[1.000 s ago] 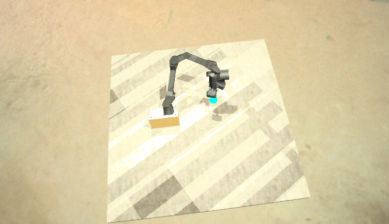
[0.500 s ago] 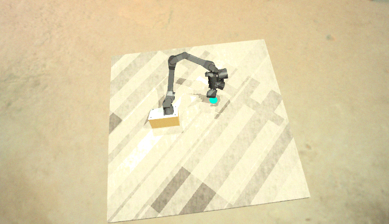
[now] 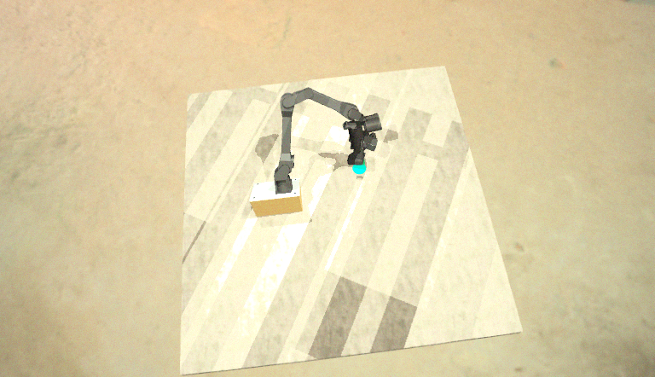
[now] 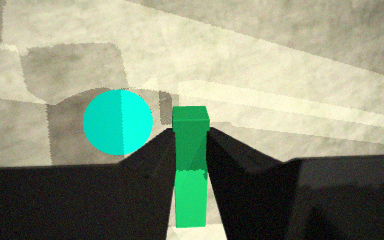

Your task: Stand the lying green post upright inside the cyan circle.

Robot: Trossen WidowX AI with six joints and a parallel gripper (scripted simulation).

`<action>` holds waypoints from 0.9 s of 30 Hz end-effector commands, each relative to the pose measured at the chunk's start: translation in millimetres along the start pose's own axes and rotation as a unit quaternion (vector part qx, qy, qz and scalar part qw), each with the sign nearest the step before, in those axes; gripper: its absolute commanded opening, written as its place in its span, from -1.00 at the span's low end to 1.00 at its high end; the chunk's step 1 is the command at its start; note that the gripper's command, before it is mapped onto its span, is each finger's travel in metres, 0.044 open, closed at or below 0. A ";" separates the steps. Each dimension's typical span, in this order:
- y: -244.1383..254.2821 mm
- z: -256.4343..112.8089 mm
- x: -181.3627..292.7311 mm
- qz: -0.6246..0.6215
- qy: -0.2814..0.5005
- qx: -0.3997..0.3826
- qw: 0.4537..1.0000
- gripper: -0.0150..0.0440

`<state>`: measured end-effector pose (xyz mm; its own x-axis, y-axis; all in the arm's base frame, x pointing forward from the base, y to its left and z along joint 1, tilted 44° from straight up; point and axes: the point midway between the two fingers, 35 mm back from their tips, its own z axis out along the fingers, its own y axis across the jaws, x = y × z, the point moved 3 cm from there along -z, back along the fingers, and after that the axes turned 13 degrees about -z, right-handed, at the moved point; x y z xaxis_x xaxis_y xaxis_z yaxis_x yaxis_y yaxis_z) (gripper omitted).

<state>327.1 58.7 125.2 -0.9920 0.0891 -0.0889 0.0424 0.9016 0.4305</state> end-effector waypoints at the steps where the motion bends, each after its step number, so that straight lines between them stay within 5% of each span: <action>1: 0.3 0.6 0.9 -0.002 -0.009 0.010 1.000 -0.42; 27: 2.9 10.4 3.0 -0.011 -0.073 0.067 0.995 -0.42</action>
<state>326.1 65.9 116.4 -0.9699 0.1159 -0.2142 0.0434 0.9477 0.3162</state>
